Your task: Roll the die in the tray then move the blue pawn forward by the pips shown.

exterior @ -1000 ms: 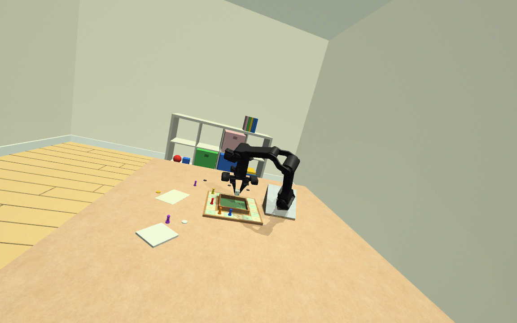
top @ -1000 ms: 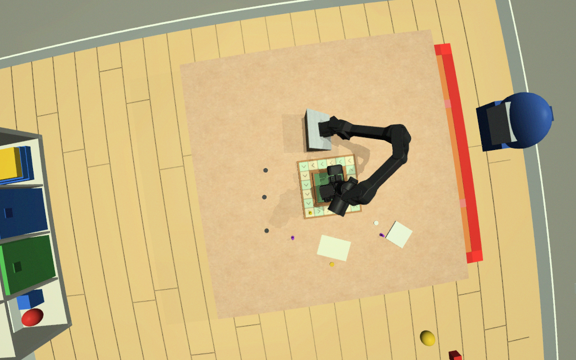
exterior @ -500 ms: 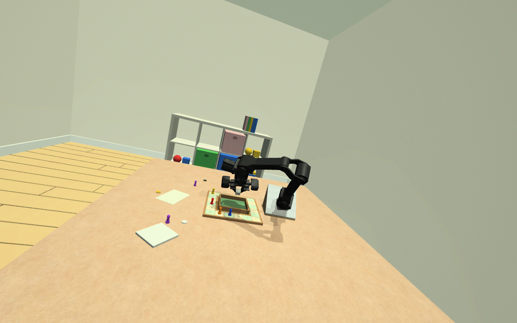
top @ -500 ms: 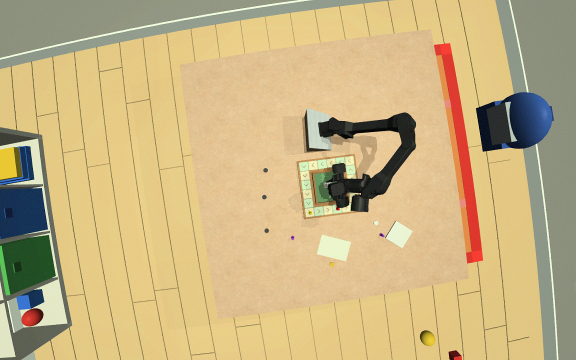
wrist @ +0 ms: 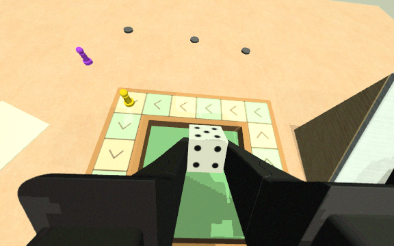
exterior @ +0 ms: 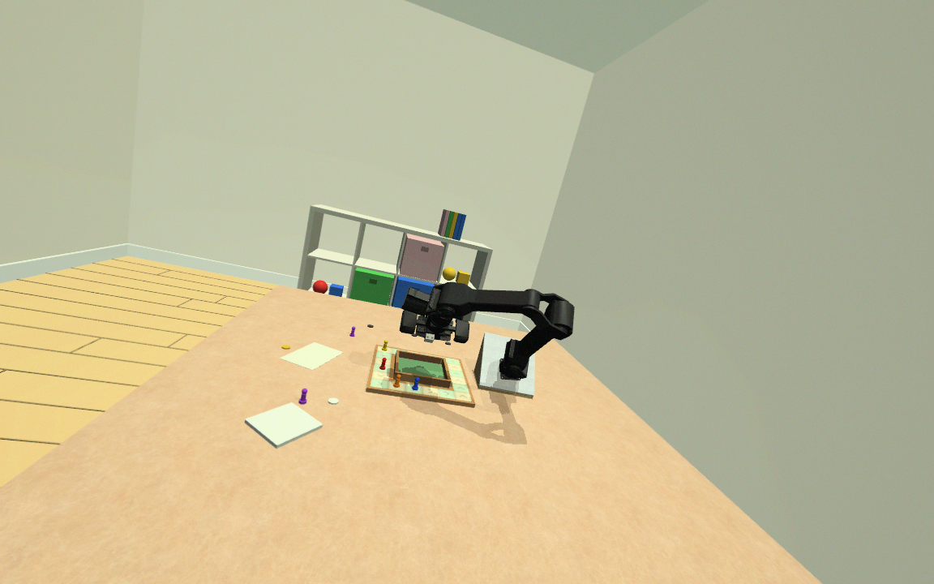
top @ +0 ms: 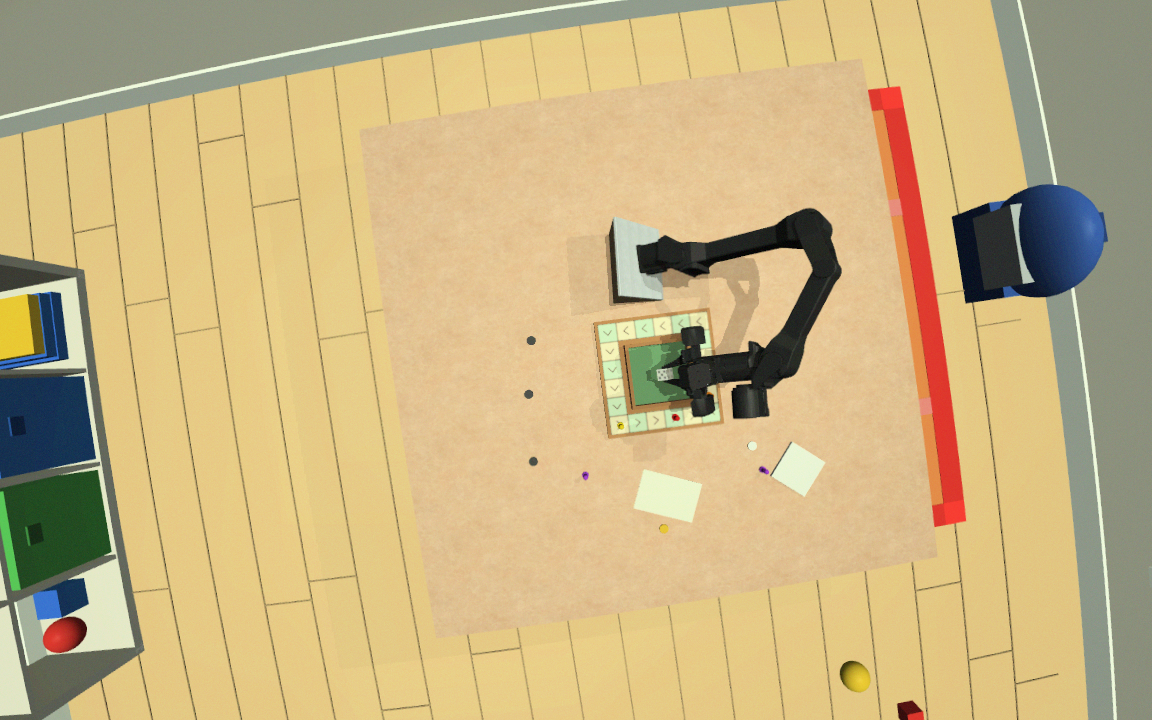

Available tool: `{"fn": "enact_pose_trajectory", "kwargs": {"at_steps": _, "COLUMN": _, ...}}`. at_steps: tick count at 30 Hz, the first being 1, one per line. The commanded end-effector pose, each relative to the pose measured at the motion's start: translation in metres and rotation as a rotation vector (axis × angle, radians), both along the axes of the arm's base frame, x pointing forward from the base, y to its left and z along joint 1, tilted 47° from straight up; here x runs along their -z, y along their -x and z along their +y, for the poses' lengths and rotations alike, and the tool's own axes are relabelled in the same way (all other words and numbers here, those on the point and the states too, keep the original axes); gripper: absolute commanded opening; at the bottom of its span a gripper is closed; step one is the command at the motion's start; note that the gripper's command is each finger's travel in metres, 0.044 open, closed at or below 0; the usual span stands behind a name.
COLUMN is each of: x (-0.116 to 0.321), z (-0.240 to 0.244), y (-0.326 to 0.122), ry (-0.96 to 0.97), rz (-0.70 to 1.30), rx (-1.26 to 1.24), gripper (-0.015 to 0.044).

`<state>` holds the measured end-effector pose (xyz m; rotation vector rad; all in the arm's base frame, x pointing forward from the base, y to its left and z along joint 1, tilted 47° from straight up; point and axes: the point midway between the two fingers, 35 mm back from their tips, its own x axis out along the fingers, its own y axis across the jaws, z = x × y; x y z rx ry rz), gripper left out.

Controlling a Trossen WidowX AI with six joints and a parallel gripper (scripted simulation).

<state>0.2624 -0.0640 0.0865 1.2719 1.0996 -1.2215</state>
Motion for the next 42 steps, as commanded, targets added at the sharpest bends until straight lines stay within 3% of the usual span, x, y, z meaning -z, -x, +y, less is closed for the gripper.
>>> {"fn": "enact_pose_trajectory", "kwargs": {"at_steps": 1, "x": -0.013, "z": -0.004, "y": -0.001, "ry": 0.01, "rz": -0.009, "rx": -0.003, "gripper": 0.0}}
{"fn": "enact_pose_trajectory", "kwargs": {"at_steps": 14, "x": -0.012, "z": -0.002, "y": -0.001, "ry": 0.005, "rz": -0.016, "rx": 0.001, "gripper": 0.0}}
{"fn": "enact_pose_trajectory", "kwargs": {"at_steps": 31, "x": -0.037, "z": -0.031, "y": 0.003, "ry": -0.003, "rz": -0.002, "rx": -0.008, "gripper": 0.044}}
{"fn": "enact_pose_trajectory", "kwargs": {"at_steps": 35, "x": -0.008, "z": -0.019, "y": 0.006, "ry": -0.317, "rz": 0.057, "rx": -0.078, "gripper": 0.044}}
{"fn": "enact_pose_trajectory", "kwargs": {"at_steps": 39, "x": 0.01, "z": -0.011, "y": 0.002, "ry": -0.705, "rz": -0.007, "rx": -0.087, "gripper": 0.044}}
{"fn": "enact_pose_trajectory", "kwargs": {"at_steps": 42, "x": 0.013, "z": -0.012, "y": -0.002, "ry": -0.833, "rz": -0.065, "rx": -0.069, "gripper": 0.044}}
